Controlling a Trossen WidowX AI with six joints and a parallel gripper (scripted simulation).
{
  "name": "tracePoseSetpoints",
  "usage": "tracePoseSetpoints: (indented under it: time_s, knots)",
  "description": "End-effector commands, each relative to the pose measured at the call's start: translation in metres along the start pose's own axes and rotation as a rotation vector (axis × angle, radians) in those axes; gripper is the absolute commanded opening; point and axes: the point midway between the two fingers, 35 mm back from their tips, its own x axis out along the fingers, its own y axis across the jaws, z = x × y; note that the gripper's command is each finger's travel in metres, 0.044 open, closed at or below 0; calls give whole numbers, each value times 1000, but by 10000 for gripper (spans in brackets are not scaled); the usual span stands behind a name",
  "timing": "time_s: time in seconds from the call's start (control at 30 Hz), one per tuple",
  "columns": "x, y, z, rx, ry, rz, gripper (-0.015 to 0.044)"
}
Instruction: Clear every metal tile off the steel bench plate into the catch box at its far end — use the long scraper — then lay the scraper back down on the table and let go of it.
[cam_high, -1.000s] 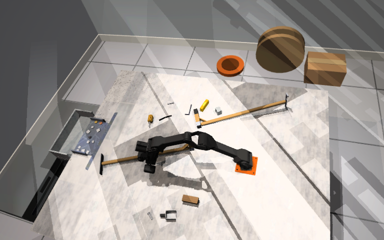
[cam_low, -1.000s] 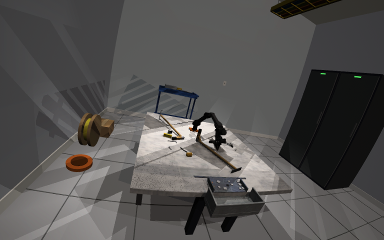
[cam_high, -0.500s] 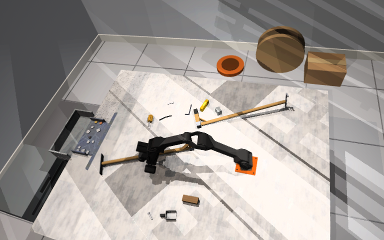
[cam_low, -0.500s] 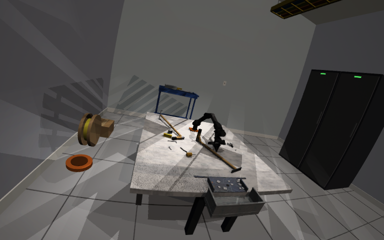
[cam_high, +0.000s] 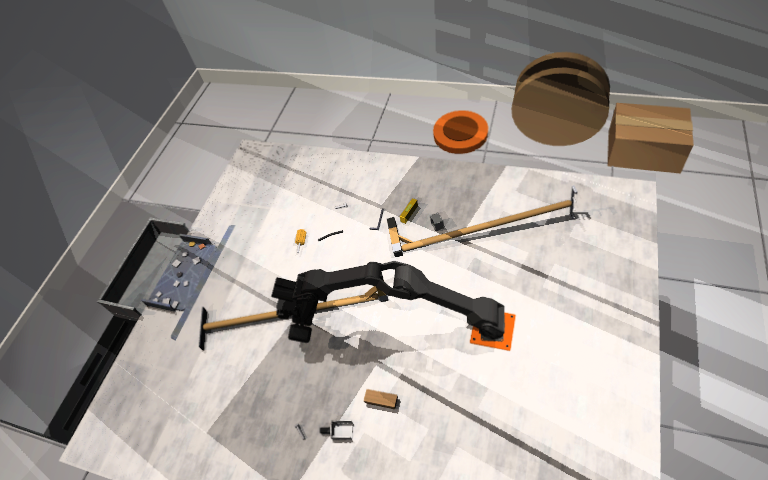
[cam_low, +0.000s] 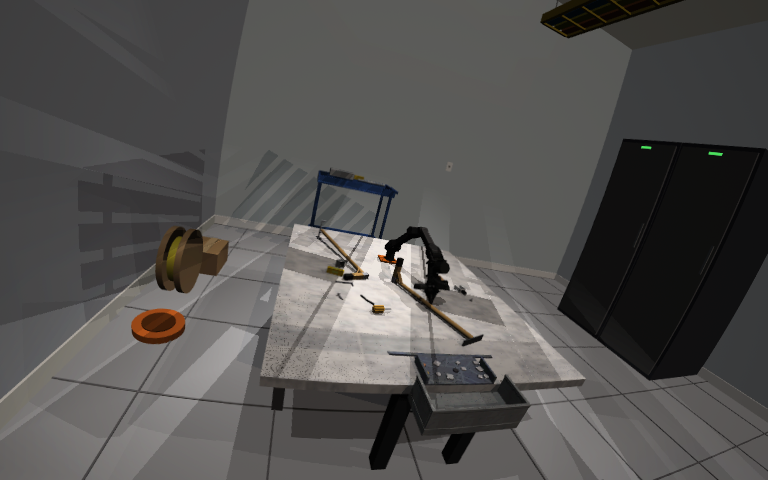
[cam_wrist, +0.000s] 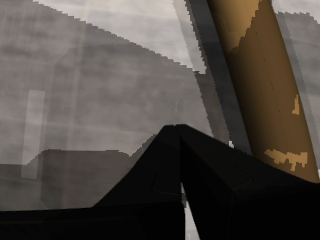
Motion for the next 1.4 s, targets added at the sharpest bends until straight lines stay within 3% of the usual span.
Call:
tracePoseSetpoints:
  time_s: [0.0,1.37]
  knots:
    - [0,-3,2,-3,-3,5,0]
    - [4,-43,10,-7,-9,1,0]
